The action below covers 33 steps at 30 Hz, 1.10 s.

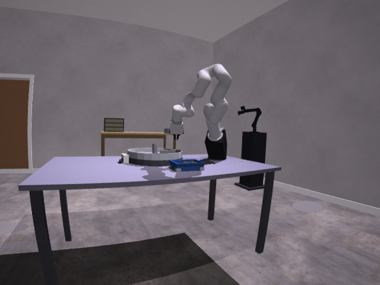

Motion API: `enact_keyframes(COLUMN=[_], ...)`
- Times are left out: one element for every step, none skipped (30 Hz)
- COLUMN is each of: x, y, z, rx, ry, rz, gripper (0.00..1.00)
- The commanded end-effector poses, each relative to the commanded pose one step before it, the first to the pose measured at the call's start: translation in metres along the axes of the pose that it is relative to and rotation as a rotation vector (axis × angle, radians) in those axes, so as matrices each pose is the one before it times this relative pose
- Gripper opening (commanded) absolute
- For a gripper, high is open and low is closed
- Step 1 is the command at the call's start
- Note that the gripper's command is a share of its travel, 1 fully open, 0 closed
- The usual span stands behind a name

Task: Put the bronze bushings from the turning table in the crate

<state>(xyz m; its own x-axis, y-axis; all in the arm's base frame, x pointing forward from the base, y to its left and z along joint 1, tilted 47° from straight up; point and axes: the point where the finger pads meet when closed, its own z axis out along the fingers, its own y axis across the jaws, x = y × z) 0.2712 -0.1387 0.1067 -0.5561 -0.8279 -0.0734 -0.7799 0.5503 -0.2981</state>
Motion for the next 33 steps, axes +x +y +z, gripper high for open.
enact_keyframes(x=[0.00032,0.00000,0.00000,0.00000,0.00000,0.00000,0.00000,0.00000,-0.00018,-0.00102,-0.00211,0.00000,0.00000,-0.00289,-0.00315,-0.00281,-0.00197,-0.00097,-0.00017,0.00000,0.00000,0.00000,0.00000,0.00000,0.00000,0.00000,0.00000,0.00000,0.00000,0.00000,0.00000,-0.00002,-0.00005], y=[-0.00128,0.00000,0.00000,0.00000,0.00000,0.00000,0.00000,0.00000,0.00000,-0.00001,0.00000,0.00000,0.00000,0.00000,-0.00001,0.00000,-0.00002,0.00001,0.00000,0.00000,0.00000,0.00000,0.00000,0.00000,0.00000,0.00000,0.00000,0.00000,0.00000,0.00000,0.00000,0.00000,0.00000], z=[-0.00049,0.00000,0.00000,0.00000,0.00000,0.00000,0.00000,0.00000,0.00022,0.00122,0.00251,0.00000,0.00000,0.00345,0.00375,0.00335,0.00236,0.00115,0.00020,0.00000,0.00000,0.00000,0.00000,0.00000,0.00000,0.00000,0.00000,0.00000,0.00000,0.00000,0.00000,0.00002,0.00006], rx=[0.00211,0.00000,0.00000,0.00000,0.00000,0.00000,0.00000,0.00000,0.00000,0.00000,0.00000,0.00000,0.00000,0.00000,0.00000,0.00000,0.00000,0.00000,0.00000,0.00000,0.00000,0.00000,0.00000,0.00000,0.00000,0.00000,0.00000,0.00000,0.00000,0.00000,0.00000,0.00000,0.00000], ry=[-0.00032,0.00000,0.00000,0.00000,0.00000,0.00000,0.00000,0.00000,0.00000,0.00001,-0.00001,0.00000,0.00000,0.00000,0.00000,0.00000,0.00002,-0.00001,0.00000,0.00000,0.00000,0.00000,0.00000,0.00000,0.00000,0.00000,0.00000,0.00000,0.00000,0.00000,0.00000,0.00000,0.00000], rz=[0.00142,0.00000,0.00000,0.00000,0.00000,0.00000,0.00000,0.00000,0.00000,0.00000,-0.00001,0.00000,0.00000,0.00000,0.00000,0.00000,0.00000,0.00000,0.00000,0.00000,0.00000,0.00000,0.00000,0.00000,0.00000,0.00000,0.00000,0.00000,0.00000,0.00000,0.00000,0.00000,0.00000], gripper=[0.10,0.10,0.10,0.10,0.10,0.10,0.10,0.10,0.10,0.10,0.10,0.10,0.10,0.10,0.10,0.10,0.10,0.10,0.10,0.10,0.10,0.10,0.10,0.10,0.10,0.10,0.10,0.10,0.10,0.10,0.10,0.10,0.10])
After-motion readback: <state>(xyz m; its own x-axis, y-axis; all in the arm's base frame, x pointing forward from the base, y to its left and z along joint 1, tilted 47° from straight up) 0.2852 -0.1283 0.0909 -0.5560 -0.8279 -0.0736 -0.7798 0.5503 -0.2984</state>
